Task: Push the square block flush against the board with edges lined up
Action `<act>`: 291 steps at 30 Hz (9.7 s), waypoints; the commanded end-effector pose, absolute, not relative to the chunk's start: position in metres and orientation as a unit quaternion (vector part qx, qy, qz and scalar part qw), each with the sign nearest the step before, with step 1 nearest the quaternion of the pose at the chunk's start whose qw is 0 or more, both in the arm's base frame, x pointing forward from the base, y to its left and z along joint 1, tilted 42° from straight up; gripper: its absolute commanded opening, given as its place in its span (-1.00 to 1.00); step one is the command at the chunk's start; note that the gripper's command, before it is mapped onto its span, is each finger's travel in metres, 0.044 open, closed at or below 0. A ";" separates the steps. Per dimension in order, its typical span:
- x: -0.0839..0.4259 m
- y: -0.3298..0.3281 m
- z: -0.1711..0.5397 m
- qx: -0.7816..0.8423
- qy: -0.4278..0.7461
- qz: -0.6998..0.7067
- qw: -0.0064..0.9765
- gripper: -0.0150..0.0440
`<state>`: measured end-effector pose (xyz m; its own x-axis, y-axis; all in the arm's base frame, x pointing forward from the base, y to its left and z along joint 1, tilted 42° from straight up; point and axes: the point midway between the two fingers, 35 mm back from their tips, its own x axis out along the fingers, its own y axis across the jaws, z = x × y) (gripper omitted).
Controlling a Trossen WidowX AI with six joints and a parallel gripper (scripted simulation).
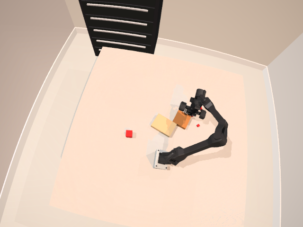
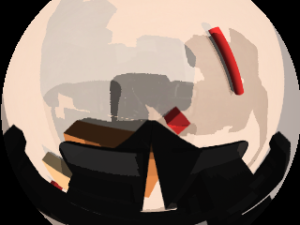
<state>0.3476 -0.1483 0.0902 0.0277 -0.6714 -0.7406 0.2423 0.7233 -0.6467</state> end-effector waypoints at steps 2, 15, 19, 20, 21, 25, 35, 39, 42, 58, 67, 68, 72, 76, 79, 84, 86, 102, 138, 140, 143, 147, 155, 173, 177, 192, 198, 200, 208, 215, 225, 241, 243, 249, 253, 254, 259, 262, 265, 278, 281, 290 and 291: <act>0.342 -0.147 0.088 -0.174 0.619 -0.326 0.693 -0.49; 0.360 -0.151 0.092 -0.174 0.619 -0.326 0.693 -0.49; 0.366 -0.152 0.093 -0.174 0.619 -0.326 0.693 -0.49; 0.368 -0.152 0.093 -0.174 0.619 -0.326 0.693 -0.49; 0.369 -0.153 0.094 -0.174 0.619 -0.326 0.693 -0.49; 0.375 -0.154 0.095 -0.174 0.618 -0.327 0.693 -0.49; 0.390 -0.157 0.097 -0.174 0.618 -0.327 0.694 -0.49; 0.388 -0.140 0.120 -0.173 0.616 -0.328 0.695 -0.49; 0.387 -0.123 0.139 -0.173 0.619 -0.326 0.694 -0.49; 0.385 -0.096 0.116 -0.294 0.668 -0.206 0.652 -0.49; 0.381 -0.075 0.096 -0.391 0.692 -0.098 0.599 -0.49; 0.380 -0.072 0.094 -0.401 0.694 -0.086 0.592 -0.49; 0.377 -0.063 0.085 -0.441 0.699 -0.038 0.562 -0.49; 0.374 -0.054 0.077 -0.479 0.700 0.011 0.530 -0.49; 0.371 -0.047 0.071 -0.506 0.698 0.047 0.504 -0.49; 0.365 -0.036 0.061 -0.548 0.692 0.107 0.458 -0.49; 0.363 -0.032 0.057 -0.564 0.688 0.131 0.439 -0.49; 0.361 -0.064 0.011 -0.583 0.682 0.159 0.413 -0.49; 0.355 -0.079 0.025 -0.583 0.682 0.159 0.413 -0.49; 0.355 -0.078 0.024 -0.583 0.682 0.159 0.413 -0.49; 0.357 -0.076 0.022 -0.583 0.682 0.159 0.413 -0.49; 0.360 -0.071 0.018 -0.583 0.681 0.159 0.413 -0.49; 0.365 -0.062 0.010 -0.583 0.681 0.159 0.413 -0.49; 0.373 -0.043 0.002 -0.585 0.678 0.158 0.416 -0.49; 0.372 -0.012 0.036 -0.582 0.681 0.160 0.414 -0.49; 0.374 -0.026 0.052 -0.515 0.697 0.059 0.495 -0.49; 0.375 -0.038 0.063 -0.460 0.699 -0.013 0.546 -0.49; 0.375 -0.041 0.066 -0.441 0.699 -0.037 0.562 -0.49; 0.374 -0.056 0.079 -0.362 0.687 -0.132 0.617 -0.49; 0.373 -0.069 0.091 -0.287 0.667 -0.211 0.654 -0.49; 0.370 -0.088 0.107 -0.176 0.621 -0.321 0.693 -0.49; 0.368 -0.135 0.075 -0.114 0.589 -0.378 0.705 -0.49; 0.368 -0.135 0.075 -0.114 0.589 -0.378 0.705 -0.49; 0.367 -0.134 0.075 -0.114 0.589 -0.378 0.705 -0.49; 0.365 -0.133 0.074 -0.114 0.589 -0.378 0.705 -0.49; 0.364 -0.133 0.074 -0.114 0.589 -0.378 0.705 -0.49; 0.361 -0.132 0.074 -0.114 0.589 -0.378 0.705 -0.49; 0.360 -0.131 0.073 -0.114 0.589 -0.378 0.705 -0.49; 0.358 -0.131 0.073 -0.114 0.589 -0.378 0.705 -0.49; 0.351 -0.128 0.070 -0.114 0.589 -0.378 0.705 -0.49; 0.349 -0.127 0.070 -0.114 0.589 -0.378 0.705 -0.49; 0.344 -0.125 0.068 -0.113 0.589 -0.378 0.705 -0.49; 0.344 -0.125 0.068 -0.113 0.589 -0.378 0.705 -0.49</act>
<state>0.3485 -0.1255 0.0693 0.0255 -0.6666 -0.7450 0.3991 0.6901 -0.6038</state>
